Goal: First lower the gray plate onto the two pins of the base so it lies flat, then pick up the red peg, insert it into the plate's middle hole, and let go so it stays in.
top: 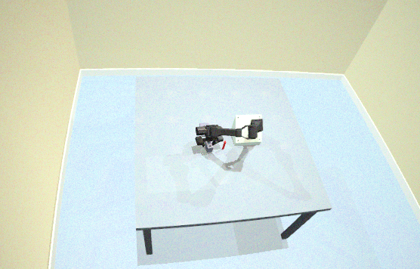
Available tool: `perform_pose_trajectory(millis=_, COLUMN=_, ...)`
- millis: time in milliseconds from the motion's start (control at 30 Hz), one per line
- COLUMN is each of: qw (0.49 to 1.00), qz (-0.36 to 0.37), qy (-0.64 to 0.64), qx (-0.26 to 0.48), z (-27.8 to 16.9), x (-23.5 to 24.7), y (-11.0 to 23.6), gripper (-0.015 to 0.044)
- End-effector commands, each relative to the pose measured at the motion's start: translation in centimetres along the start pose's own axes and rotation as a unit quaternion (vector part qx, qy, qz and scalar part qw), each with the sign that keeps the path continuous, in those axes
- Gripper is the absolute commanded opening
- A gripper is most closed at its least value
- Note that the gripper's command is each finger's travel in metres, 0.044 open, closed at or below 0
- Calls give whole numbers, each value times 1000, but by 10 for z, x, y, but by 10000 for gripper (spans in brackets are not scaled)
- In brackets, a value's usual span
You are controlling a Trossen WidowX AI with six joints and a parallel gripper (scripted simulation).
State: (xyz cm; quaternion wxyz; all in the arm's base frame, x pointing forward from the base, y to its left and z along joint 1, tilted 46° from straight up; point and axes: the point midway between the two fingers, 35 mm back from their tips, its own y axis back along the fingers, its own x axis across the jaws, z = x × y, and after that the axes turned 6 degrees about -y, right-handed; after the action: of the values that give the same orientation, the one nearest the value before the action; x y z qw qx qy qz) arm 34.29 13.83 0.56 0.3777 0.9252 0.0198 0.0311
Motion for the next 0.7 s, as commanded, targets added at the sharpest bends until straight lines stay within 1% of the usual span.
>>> perform_pose_trajectory(millis=0, qw=1000, qz=0, qy=-2, qx=3, z=0, x=-1, y=0, gripper=177)
perform_pose_trajectory(millis=67, qw=1000, qz=0, qy=-2, qx=3, z=0, x=-1, y=0, gripper=125)
perform_pose_trajectory(millis=667, qw=1000, qz=0, qy=-2, qx=3, z=0, x=-1, y=0, gripper=0)
